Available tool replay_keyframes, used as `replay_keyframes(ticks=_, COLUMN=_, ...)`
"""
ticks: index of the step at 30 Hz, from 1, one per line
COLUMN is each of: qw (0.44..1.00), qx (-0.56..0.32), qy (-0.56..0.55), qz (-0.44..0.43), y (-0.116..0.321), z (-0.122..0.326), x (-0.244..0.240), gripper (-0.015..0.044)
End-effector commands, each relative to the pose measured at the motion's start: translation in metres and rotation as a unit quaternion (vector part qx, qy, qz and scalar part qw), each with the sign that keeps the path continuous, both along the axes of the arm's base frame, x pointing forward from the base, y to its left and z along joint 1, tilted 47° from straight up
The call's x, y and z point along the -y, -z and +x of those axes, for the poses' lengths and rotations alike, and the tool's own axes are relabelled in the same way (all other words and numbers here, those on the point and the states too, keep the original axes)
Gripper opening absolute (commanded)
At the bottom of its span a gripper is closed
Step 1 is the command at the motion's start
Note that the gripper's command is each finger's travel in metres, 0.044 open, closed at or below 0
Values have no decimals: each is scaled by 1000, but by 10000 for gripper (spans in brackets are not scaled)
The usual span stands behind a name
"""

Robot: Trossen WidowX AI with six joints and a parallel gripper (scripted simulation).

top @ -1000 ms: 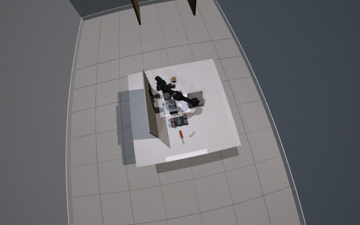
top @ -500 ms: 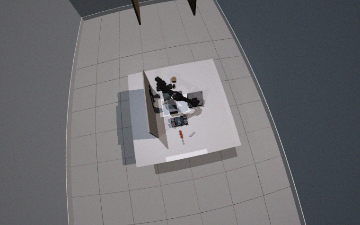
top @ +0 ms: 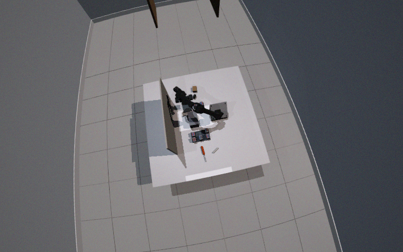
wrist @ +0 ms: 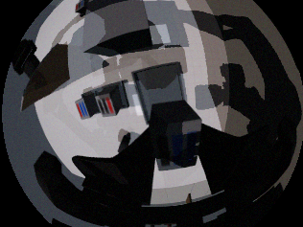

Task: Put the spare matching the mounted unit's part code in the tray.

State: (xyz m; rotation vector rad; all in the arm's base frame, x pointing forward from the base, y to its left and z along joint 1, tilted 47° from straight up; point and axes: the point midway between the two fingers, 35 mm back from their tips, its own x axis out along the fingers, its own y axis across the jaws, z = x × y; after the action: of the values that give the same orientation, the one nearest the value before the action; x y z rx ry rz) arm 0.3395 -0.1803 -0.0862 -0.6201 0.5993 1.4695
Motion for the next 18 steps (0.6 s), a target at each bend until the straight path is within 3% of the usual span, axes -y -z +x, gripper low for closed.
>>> replay_keyframes(ticks=1, qw=1000, qx=-1, qy=4, qz=1, y=2, z=0, x=-2, gripper=0)
replay_keyframes(ticks=18, qw=1000, qx=0, qy=4, qz=1, y=13, z=2, x=-12, gripper=0)
